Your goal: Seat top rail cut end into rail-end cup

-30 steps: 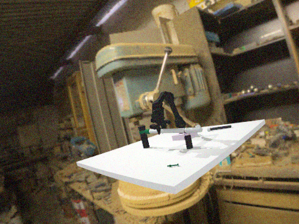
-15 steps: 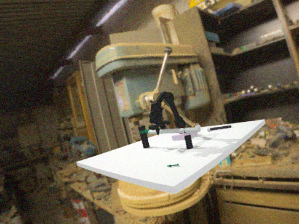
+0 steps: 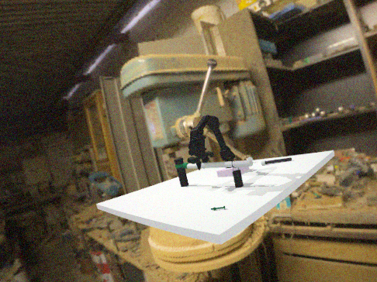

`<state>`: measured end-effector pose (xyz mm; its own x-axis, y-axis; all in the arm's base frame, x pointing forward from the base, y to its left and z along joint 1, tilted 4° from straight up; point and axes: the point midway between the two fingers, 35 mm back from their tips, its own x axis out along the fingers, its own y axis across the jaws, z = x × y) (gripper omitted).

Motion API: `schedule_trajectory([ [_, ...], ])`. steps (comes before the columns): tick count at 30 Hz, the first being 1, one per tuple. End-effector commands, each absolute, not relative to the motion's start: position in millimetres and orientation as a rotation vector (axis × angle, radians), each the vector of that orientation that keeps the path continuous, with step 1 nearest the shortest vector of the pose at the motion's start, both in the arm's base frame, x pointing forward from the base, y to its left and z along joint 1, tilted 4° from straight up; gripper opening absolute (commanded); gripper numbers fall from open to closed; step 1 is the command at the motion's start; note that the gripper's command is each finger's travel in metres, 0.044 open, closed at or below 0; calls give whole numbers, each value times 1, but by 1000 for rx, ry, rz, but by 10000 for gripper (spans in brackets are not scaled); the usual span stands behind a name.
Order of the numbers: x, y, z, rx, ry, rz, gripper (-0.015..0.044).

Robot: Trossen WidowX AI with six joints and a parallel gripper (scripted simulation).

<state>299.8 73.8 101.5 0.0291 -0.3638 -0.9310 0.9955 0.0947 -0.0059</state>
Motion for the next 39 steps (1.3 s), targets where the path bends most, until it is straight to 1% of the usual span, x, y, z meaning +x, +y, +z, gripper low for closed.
schedule_trajectory([
  [1,301,69,105,865,951,-1285,0],
  [39,300,73,102,870,966,-1286,0],
])
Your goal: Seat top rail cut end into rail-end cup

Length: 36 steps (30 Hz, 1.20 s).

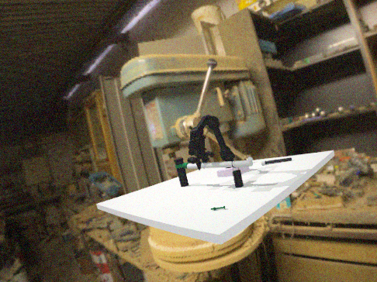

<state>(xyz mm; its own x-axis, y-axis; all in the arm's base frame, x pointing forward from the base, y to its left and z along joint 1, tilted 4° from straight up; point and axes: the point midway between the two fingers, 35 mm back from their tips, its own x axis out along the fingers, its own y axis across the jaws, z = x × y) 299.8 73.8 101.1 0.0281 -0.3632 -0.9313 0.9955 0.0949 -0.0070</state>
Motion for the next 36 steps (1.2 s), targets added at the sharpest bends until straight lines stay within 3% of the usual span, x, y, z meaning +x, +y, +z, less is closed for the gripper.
schedule_trajectory([
  [1,300,73,102,870,966,-1286,0],
  [36,301,71,104,864,961,-1286,0],
])
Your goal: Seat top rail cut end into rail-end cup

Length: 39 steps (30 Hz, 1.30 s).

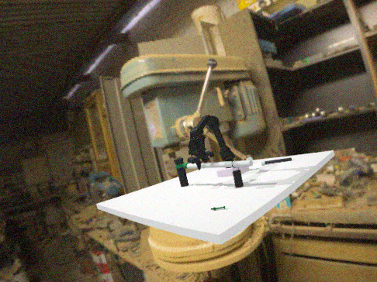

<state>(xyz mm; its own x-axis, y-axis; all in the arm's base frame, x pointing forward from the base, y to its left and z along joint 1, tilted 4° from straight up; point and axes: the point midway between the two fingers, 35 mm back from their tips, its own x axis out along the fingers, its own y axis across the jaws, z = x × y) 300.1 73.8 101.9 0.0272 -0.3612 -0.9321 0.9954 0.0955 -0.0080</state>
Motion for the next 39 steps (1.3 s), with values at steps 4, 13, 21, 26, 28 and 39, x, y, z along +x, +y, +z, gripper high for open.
schedule_trajectory([
  [4,301,70,105,863,961,-1286,0],
  [13,301,70,105,862,961,-1286,0],
  [21,302,69,105,862,960,-1286,0],
  [26,302,68,106,862,960,-1286,0],
  [28,302,68,106,862,960,-1286,0],
  [39,302,67,106,862,960,-1286,0],
])
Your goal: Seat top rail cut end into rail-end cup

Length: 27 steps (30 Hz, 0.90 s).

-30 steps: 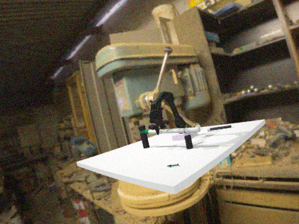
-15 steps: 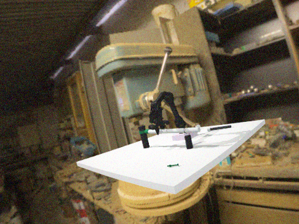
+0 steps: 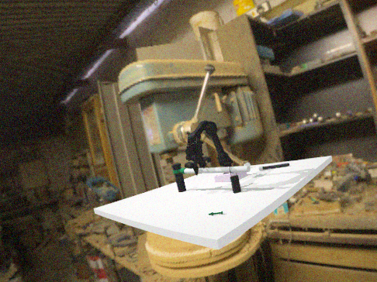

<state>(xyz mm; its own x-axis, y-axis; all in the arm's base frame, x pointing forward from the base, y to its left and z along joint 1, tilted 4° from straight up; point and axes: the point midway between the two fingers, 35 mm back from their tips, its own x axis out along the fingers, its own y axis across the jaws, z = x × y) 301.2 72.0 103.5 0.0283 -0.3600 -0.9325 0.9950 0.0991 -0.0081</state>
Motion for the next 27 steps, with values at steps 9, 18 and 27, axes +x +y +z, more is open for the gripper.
schedule_trajectory([
  [9,302,66,107,862,960,-1286,0],
  [18,302,70,104,870,973,-1282,0],
  [27,302,69,105,870,972,-1282,0],
])
